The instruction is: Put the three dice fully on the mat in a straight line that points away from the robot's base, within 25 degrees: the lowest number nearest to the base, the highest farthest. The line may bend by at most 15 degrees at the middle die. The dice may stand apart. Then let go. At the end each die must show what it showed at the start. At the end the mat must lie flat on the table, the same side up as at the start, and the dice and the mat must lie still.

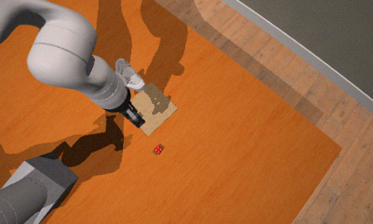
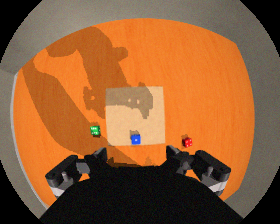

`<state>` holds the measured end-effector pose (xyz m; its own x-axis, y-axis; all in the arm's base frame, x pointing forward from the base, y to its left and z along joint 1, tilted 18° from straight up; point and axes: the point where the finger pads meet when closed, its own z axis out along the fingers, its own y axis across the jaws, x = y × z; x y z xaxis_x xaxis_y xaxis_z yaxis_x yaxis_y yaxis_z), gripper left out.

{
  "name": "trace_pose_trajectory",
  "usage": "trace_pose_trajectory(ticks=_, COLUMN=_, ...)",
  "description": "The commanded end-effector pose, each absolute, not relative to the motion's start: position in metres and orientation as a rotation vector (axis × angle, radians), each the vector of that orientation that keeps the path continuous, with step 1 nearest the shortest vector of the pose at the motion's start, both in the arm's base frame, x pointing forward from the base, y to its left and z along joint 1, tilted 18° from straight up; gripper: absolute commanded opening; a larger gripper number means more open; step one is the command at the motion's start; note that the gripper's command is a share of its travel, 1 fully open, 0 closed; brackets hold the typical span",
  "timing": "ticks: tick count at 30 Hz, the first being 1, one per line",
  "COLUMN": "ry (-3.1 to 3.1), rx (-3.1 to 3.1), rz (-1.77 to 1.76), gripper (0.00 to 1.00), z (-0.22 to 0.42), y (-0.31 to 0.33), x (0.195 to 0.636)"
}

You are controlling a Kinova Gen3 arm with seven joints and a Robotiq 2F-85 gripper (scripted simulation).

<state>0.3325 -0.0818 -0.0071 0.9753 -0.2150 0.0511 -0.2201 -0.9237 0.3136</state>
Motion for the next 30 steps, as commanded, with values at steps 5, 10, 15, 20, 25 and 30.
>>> trace_pose_trajectory(ticks=5, ry=-0.317, rx=2.801, rz=0.024, gripper=1.00, z=-0.0068, y=-0.0816, x=0.3329)
trace_pose_trajectory(ticks=10, ry=-0.325, rx=2.800, rz=0.025, gripper=1.00, z=-0.0068, y=-0.0819, x=0.3328)
trace_pose_trajectory(ticks=15, ry=-0.339, rx=2.799, rz=0.027, gripper=1.00, z=-0.0068, y=-0.0823, x=0.3326)
trace_pose_trajectory(ticks=20, ry=-0.389, rx=2.793, rz=0.034, gripper=1.00, z=-0.0066, y=-0.0839, x=0.3320)
trace_pose_trajectory(ticks=25, ry=-0.475, rx=2.781, rz=0.046, gripper=1.00, z=-0.0062, y=-0.0866, x=0.3310)
trace_pose_trajectory(ticks=30, ry=-0.547, rx=2.768, rz=0.055, gripper=1.00, z=-0.0059, y=-0.0889, x=0.3301)
